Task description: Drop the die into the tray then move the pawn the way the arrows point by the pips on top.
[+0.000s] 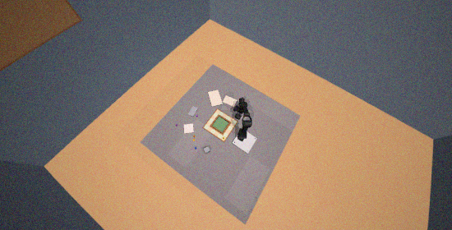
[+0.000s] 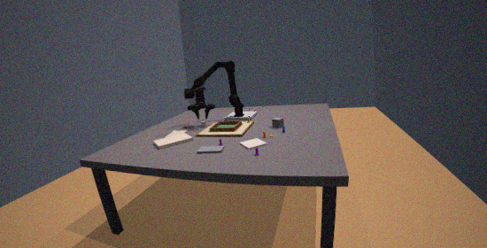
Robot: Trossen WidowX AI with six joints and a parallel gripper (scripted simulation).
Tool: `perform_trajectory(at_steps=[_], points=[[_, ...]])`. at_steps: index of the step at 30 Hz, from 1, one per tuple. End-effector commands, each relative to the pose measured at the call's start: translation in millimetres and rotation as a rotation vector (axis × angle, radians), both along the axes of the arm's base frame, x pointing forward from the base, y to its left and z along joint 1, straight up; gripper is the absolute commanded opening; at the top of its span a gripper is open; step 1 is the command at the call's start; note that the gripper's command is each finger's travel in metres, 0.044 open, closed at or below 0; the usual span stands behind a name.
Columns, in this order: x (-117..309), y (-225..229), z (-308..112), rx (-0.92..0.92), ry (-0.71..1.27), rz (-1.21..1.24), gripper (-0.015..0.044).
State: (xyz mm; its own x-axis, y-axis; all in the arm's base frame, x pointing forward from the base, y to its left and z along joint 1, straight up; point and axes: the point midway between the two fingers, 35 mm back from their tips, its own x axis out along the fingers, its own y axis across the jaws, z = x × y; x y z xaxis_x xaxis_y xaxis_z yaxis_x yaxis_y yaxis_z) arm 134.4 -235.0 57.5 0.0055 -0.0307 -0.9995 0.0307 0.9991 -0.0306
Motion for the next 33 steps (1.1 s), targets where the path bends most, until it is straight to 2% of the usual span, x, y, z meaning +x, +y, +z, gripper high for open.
perform_trajectory(at_steps=[1, 18, 23, 33], points=[[-1, 3, -9, 0.012, 0.000, 0.003, 0.0275], [0, 3, -34, 0.012, 0.000, 0.003, 0.0275], [0, 3, -34, 0.012, 0.000, 0.003, 0.0144], [0, 3, -34, 0.012, 0.000, 0.003, 0.0077]])
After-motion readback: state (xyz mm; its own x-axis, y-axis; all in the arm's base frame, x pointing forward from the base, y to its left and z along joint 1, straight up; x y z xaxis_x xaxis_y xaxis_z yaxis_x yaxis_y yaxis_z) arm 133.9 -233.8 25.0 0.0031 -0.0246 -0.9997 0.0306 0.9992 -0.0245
